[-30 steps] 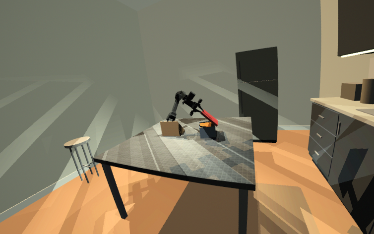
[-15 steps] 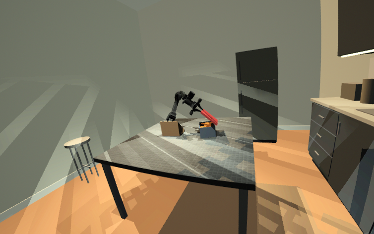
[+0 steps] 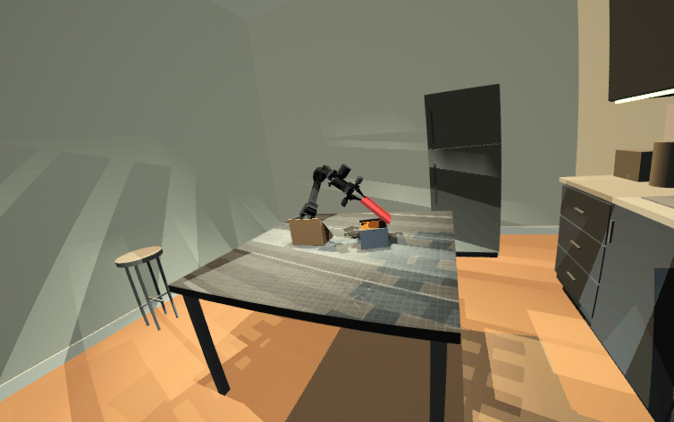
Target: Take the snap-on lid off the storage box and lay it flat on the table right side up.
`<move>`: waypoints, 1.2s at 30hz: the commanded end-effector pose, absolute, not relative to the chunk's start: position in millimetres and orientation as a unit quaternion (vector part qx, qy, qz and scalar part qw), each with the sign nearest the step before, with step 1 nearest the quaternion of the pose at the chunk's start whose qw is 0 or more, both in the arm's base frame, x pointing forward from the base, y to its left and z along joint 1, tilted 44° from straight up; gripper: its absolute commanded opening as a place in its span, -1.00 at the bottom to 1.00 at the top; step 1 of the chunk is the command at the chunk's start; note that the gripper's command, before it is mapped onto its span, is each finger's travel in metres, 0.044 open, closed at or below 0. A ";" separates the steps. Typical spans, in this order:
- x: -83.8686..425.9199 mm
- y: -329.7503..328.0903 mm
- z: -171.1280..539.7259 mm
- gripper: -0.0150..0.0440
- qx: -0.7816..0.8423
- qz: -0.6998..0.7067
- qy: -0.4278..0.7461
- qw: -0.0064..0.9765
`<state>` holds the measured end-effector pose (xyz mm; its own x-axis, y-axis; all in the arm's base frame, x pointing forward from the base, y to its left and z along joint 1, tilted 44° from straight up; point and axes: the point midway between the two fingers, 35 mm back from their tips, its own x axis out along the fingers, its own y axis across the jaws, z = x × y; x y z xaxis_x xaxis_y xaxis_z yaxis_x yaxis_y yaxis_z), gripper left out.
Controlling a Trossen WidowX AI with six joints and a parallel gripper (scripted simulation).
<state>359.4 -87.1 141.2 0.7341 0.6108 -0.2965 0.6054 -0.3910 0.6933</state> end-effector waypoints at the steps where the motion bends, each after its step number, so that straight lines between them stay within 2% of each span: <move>1: 355.5 -81.6 146.6 -0.49 0.835 0.001 0.363 0.414; 36: 325.8 -35.8 190.0 -0.49 0.835 0.001 0.364 0.412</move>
